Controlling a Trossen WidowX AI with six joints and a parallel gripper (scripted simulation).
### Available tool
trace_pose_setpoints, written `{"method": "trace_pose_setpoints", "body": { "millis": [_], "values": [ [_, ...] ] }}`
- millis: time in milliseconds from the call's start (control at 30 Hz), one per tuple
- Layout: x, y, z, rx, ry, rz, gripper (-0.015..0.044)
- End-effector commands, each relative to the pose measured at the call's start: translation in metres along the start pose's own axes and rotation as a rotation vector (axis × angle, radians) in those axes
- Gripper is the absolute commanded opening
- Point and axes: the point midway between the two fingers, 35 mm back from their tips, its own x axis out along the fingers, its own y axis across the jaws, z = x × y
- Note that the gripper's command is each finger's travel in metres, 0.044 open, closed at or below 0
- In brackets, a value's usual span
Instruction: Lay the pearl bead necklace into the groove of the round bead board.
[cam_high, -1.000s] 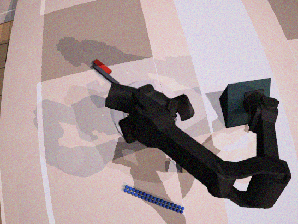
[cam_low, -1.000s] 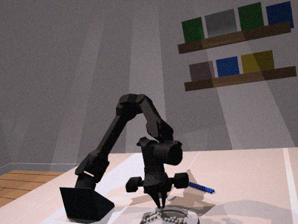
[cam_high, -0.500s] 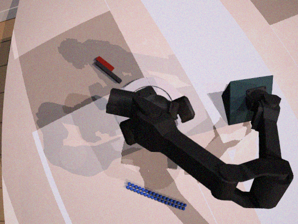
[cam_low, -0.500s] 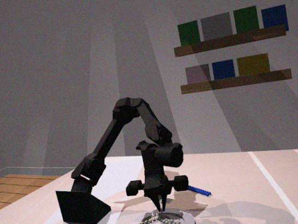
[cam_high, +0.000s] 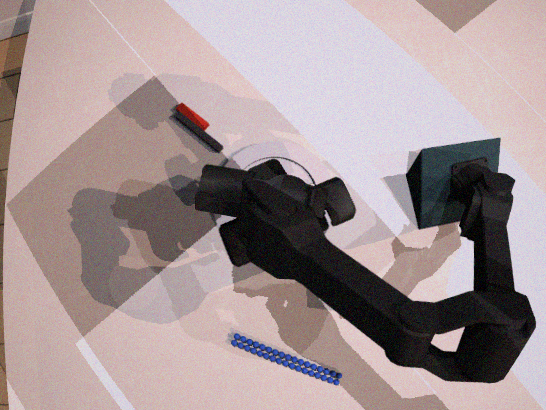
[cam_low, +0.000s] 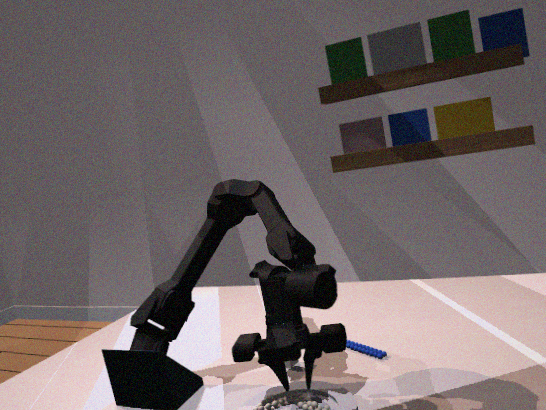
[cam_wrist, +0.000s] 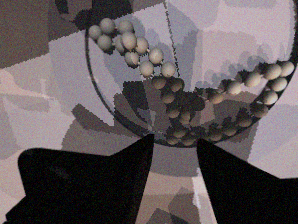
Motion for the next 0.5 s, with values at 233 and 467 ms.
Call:
{"method": "trace_pose_setpoints", "body": {
  "millis": [233, 467],
  "values": [
    [-0.010, -0.002, 0.000, 0.008, 0.004, -0.005, 0.0440],
    [-0.013, -0.002, -0.001, 0.010, 0.005, -0.006, 0.0440]
  ]
}}
